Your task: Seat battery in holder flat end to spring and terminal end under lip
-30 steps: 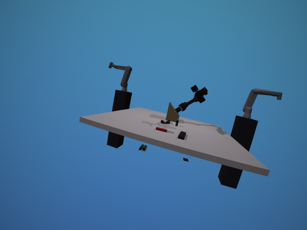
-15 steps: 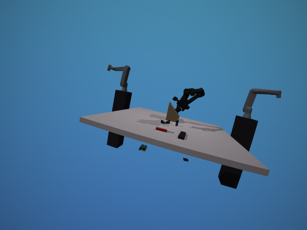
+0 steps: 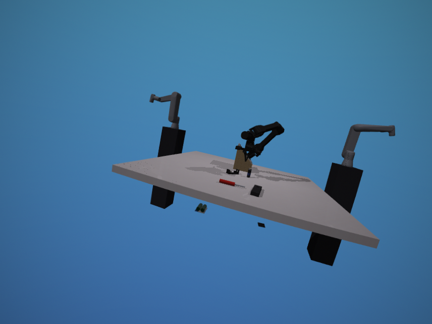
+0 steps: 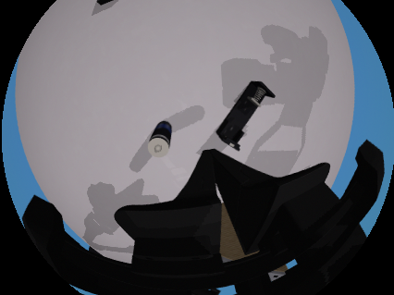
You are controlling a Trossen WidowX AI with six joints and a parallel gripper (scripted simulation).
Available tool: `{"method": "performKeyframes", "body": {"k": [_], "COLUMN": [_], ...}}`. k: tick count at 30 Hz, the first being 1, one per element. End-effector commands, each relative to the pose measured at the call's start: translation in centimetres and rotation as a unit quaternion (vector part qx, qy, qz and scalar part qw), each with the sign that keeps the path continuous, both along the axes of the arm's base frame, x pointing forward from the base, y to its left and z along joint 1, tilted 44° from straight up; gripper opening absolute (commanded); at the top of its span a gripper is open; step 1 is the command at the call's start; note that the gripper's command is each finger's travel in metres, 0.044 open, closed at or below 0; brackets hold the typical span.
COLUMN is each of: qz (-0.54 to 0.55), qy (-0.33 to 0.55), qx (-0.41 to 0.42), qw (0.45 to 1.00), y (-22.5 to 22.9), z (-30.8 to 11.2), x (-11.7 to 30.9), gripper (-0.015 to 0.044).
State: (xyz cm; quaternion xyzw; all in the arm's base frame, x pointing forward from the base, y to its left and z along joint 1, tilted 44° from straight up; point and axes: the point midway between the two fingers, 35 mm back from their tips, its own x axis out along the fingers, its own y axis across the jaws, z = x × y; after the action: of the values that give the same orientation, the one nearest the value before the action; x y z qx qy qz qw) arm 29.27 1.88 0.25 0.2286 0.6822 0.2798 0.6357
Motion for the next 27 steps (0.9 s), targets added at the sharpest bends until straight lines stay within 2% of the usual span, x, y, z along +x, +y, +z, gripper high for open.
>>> {"method": "performKeyframes", "body": {"k": [1,6,27], "qz": [0.004,0.005,0.005], "qy": [0.014,0.014,0.014], "qx": [0.007,0.009,0.008], "qw": [1.0,1.0,1.0], "y": [2.3,4.8,6.9], "z": [-2.3,-4.6,-2.5], "x": [-0.8,-1.5,-1.4], "gripper": [0.0,0.0,0.0]}}
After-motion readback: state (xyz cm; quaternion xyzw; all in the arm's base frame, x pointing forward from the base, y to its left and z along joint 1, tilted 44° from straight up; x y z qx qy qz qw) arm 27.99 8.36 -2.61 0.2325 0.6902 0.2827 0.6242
